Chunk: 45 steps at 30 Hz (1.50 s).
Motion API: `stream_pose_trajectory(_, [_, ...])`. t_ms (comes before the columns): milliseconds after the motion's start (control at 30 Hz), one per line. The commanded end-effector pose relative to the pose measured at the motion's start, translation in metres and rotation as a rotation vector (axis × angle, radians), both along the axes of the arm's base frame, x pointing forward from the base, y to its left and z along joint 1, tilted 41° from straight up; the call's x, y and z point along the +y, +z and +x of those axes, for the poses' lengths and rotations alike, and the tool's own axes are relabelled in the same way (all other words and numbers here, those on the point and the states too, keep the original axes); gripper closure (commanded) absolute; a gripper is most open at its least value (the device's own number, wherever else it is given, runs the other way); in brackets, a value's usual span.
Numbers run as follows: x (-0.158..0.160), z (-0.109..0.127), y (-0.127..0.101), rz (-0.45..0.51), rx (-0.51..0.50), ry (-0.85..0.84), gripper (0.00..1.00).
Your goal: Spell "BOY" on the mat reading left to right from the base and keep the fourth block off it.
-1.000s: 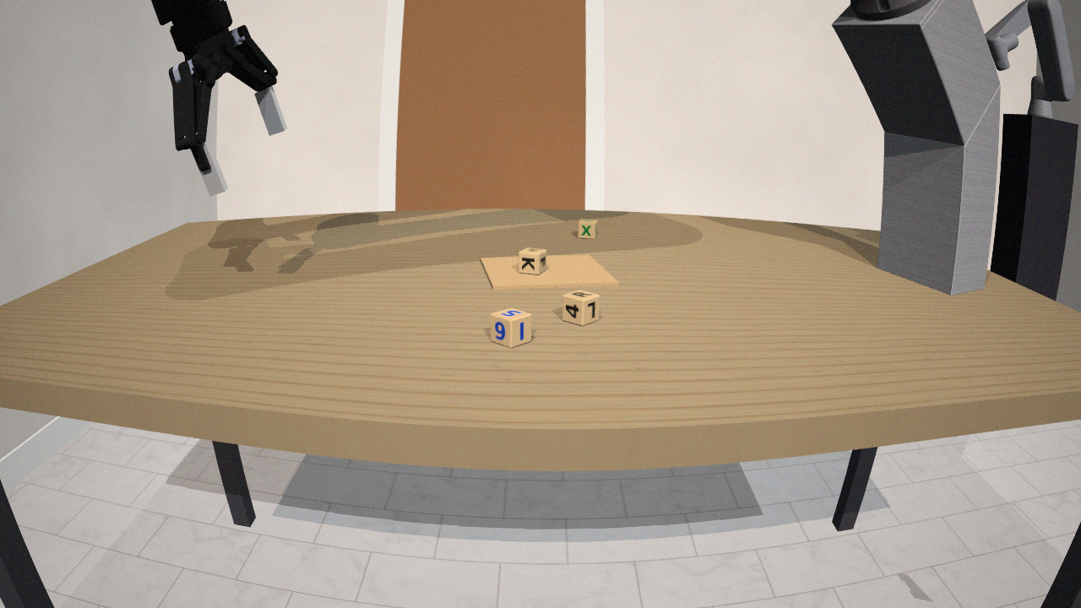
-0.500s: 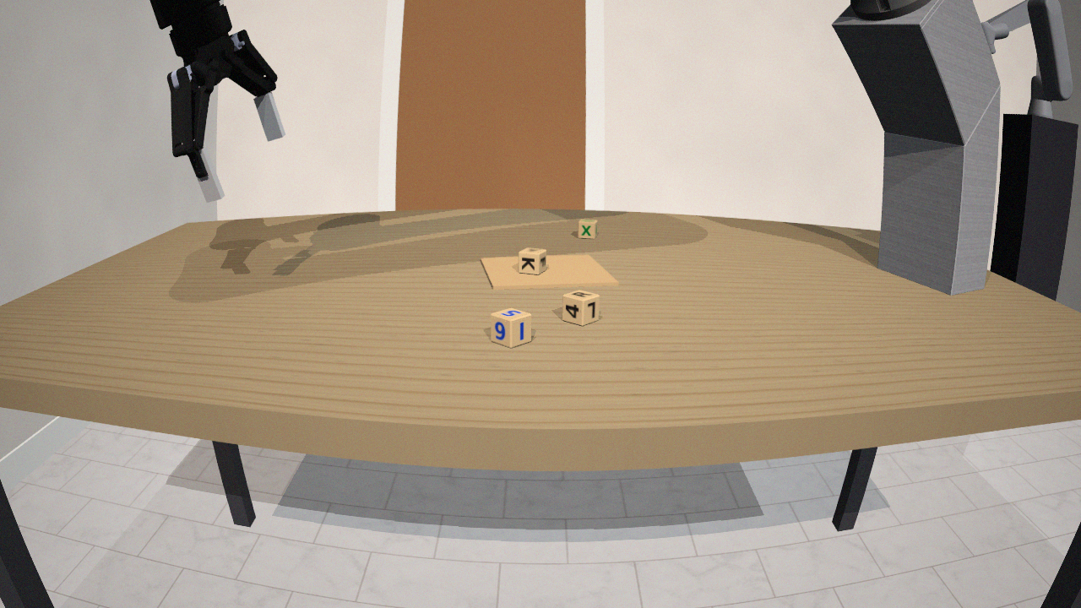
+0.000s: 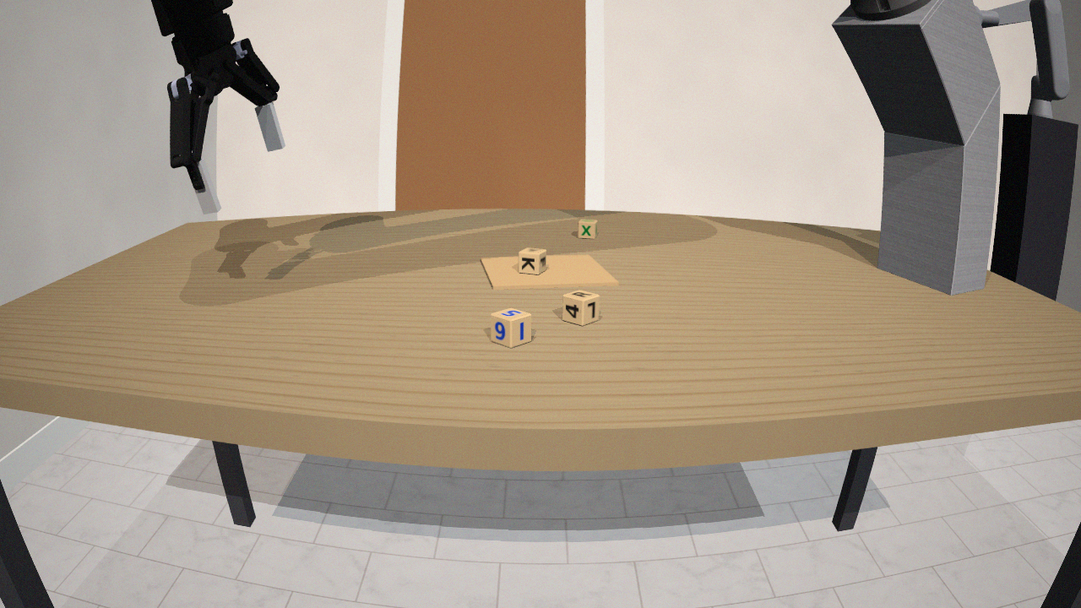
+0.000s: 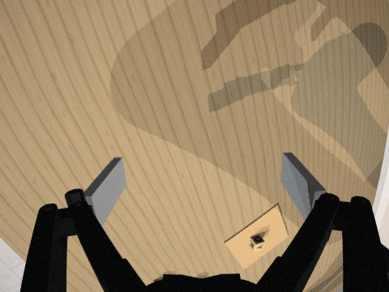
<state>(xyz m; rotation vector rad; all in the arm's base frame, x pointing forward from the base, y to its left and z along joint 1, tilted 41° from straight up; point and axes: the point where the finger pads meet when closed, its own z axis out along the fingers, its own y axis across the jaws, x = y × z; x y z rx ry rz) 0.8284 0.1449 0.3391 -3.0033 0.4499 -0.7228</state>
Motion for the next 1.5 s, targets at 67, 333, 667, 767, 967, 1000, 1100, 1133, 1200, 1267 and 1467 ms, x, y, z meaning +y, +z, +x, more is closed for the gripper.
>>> stream_pose_trajectory(67, [0.0,0.0,0.001,0.0,-0.003,0.0,0.0])
stream_pose_trajectory(333, [0.007,0.002,-0.01,0.019,-0.044,-0.031,0.0])
stream_pose_trajectory(667, [0.007,0.002,-0.01,0.019,-0.044,-0.031,0.0])
stream_pose_trajectory(767, [0.012,-0.001,-0.023,0.04,-0.083,-0.061,0.0])
stream_pose_trajectory(967, [0.012,-0.001,-0.023,0.04,-0.083,-0.061,0.0])
stream_pose_trajectory(1000, [0.012,-0.001,-0.023,0.04,-0.083,-0.061,0.0])
stream_pose_trajectory(1100, [0.012,-0.001,-0.023,0.04,-0.083,-0.061,0.0])
stream_pose_trajectory(1133, [0.012,-0.001,-0.023,0.04,-0.083,-0.061,0.0])
stream_pose_trajectory(1200, [0.012,-0.001,-0.023,0.04,-0.083,-0.061,0.0])
stream_pose_trajectory(1267, [0.014,-0.004,-0.03,0.051,-0.101,-0.076,0.0])
stream_pose_trajectory(1467, [0.015,-0.007,-0.037,0.063,-0.12,-0.09,0.0])
